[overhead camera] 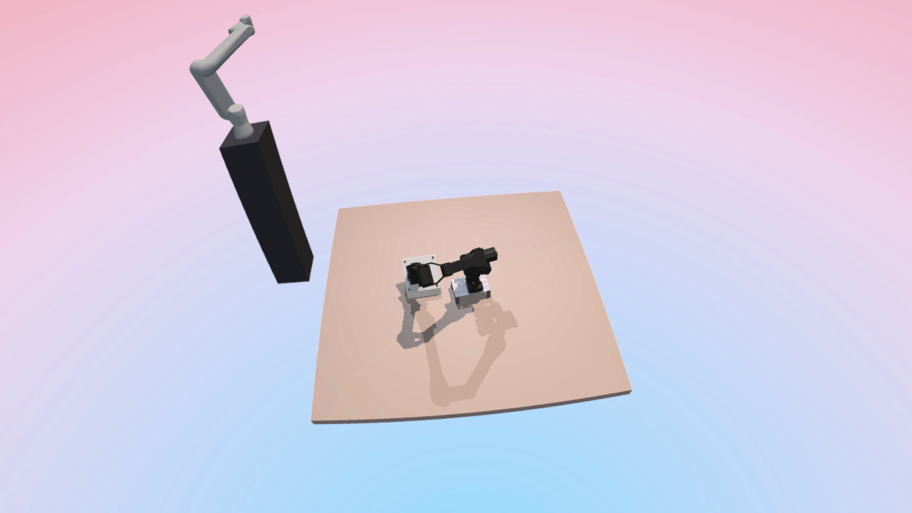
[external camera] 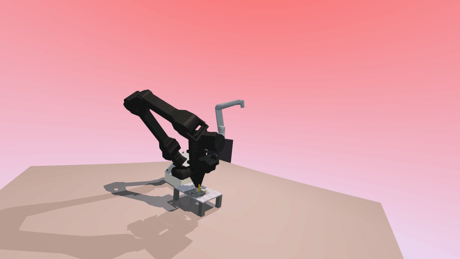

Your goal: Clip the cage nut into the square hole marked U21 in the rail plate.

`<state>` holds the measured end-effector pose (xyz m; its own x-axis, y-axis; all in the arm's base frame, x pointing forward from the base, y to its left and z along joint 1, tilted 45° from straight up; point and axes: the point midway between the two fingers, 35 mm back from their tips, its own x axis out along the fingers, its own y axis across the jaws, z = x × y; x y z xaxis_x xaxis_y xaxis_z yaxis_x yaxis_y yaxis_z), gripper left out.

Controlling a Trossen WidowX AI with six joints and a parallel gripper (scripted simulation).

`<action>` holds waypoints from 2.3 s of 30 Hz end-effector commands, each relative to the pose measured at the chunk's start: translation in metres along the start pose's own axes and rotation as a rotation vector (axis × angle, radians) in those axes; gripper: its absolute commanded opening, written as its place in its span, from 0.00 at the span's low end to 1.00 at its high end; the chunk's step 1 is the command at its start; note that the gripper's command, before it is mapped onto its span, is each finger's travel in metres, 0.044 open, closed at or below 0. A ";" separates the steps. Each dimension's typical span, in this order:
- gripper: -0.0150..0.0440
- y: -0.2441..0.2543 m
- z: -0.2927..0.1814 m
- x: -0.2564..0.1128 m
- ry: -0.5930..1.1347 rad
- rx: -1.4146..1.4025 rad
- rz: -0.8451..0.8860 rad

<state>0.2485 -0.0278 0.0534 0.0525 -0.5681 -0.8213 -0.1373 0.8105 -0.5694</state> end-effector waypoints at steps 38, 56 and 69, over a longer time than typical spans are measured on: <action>0.30 -0.002 0.001 0.000 -0.001 -0.003 0.054; 0.30 -0.004 0.002 0.000 -0.001 -0.003 0.085; 0.30 -0.006 0.002 0.000 -0.001 -0.004 0.107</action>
<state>0.2502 -0.0328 0.0558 0.0360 -0.4862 -0.8731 -0.1452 0.8619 -0.4859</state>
